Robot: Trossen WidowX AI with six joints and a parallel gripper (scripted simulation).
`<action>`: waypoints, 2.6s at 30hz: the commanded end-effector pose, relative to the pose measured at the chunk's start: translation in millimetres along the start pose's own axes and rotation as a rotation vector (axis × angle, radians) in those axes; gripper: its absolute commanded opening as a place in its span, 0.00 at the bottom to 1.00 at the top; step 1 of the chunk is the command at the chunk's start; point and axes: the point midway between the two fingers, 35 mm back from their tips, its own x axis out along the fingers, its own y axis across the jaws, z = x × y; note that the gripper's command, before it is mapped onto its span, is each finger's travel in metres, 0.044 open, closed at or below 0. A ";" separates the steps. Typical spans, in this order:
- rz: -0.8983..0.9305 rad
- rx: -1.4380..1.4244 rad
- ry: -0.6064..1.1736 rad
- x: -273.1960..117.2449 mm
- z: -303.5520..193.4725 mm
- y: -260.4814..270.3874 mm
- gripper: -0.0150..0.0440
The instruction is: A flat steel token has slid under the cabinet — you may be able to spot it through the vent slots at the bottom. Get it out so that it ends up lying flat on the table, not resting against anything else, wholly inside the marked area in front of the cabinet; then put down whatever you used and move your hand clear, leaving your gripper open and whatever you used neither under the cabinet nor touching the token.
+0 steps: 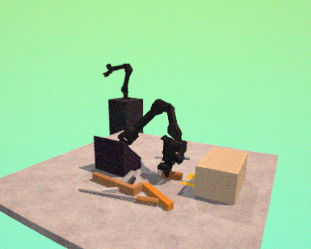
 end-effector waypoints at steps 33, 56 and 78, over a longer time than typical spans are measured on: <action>0.000 -0.001 0.004 1.1 -44.7 -1.9 0.25; 0.000 0.000 0.005 1.2 -74.4 -3.6 0.25; 0.000 0.001 0.007 1.2 -105.3 -5.6 0.25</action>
